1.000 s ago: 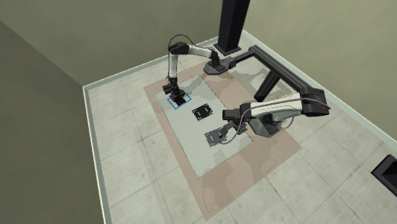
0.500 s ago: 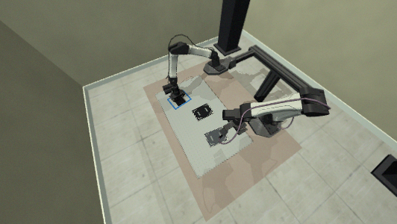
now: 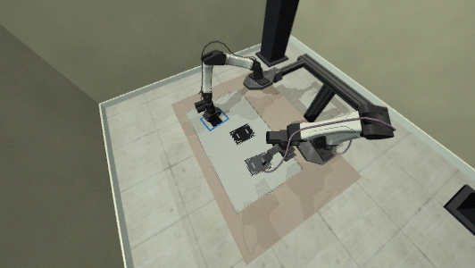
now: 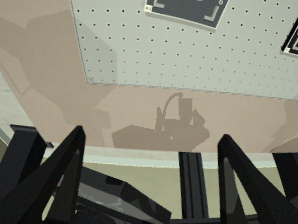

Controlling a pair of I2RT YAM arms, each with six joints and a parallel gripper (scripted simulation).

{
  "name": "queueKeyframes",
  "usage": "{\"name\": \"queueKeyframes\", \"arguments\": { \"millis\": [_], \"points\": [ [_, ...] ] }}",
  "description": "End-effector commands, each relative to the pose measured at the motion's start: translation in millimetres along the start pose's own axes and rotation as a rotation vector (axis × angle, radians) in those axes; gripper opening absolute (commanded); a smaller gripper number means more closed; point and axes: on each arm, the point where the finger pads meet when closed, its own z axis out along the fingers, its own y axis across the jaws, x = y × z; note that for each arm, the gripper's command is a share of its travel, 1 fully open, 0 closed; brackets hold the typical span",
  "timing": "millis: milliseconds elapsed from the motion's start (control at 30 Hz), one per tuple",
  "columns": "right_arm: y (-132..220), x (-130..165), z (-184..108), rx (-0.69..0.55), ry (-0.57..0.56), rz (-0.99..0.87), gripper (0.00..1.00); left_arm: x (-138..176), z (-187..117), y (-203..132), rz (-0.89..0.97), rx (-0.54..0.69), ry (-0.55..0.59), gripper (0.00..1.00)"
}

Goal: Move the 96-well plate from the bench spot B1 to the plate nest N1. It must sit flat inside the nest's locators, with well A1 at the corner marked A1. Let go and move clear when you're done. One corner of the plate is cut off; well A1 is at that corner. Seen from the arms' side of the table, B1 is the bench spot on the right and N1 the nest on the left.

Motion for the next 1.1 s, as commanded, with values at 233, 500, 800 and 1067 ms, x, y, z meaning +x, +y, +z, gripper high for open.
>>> {"name": "queueKeyframes", "arguments": {
  "millis": [233,500,800,1067],
  "points": [
    [12.5,6.4,-3.9,-0.032,0.001,-0.004,1.00,6.5,-2.4,1.6,0.001,0.003,0.009,1.00],
    [12.0,7.3,-3.3,-0.032,0.001,-0.004,1.00,6.5,-2.4,1.6,0.001,0.003,0.009,1.00],
    [5.3,1.8,-3.7,-0.015,-0.001,0.001,1.00,6.5,-2.4,1.6,0.001,0.003,0.009,1.00],
    [5.0,2.2,-3.7,-0.015,-0.001,0.001,1.00,6.5,-2.4,1.6,0.001,0.003,0.009,1.00]
  ]
}}
